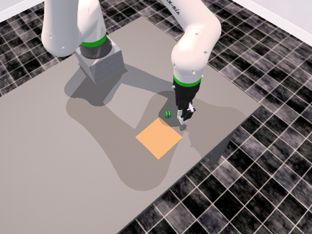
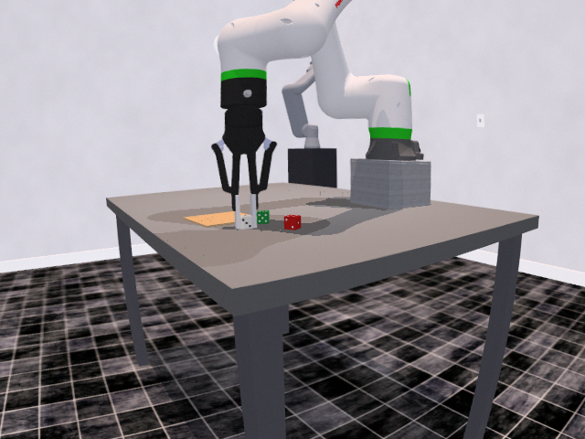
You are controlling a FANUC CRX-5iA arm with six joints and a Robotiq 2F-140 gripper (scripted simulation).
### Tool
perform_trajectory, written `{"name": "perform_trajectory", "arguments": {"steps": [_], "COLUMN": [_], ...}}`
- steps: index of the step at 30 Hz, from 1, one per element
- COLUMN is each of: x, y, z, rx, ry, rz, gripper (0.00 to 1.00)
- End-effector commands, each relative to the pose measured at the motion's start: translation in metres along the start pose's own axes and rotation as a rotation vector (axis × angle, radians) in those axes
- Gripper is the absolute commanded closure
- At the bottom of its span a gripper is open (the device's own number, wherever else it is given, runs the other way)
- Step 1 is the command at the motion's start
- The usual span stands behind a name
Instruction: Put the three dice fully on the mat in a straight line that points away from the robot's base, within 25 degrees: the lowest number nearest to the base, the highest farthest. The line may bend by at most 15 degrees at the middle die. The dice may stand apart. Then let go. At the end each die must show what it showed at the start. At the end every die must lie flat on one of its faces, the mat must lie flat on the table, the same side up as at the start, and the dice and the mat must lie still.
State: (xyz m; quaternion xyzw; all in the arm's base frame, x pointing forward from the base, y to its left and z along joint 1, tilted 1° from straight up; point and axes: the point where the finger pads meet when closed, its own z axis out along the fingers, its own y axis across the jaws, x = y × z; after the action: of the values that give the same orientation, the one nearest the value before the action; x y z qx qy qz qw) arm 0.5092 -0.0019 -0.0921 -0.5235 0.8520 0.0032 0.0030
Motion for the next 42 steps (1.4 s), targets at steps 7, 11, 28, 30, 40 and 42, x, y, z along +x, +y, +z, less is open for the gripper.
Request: {"name": "perform_trajectory", "arguments": {"steps": [7, 11, 28, 30, 40, 42], "x": [0.000, 0.000, 0.000, 0.000, 0.000, 0.002], "y": [0.000, 0.000, 0.000, 0.000, 0.000, 0.000], "z": [0.000, -0.001, -0.089, -0.093, -0.100, -0.100], "rx": [0.000, 0.000, 0.000, 0.000, 0.000, 0.000], "ry": [0.000, 0.000, 0.000, 0.000, 0.000, 0.000], "rz": [0.000, 0.000, 0.000, 0.000, 0.000, -0.002], "gripper": [0.87, 0.87, 0.87, 0.87, 0.87, 0.87]}}
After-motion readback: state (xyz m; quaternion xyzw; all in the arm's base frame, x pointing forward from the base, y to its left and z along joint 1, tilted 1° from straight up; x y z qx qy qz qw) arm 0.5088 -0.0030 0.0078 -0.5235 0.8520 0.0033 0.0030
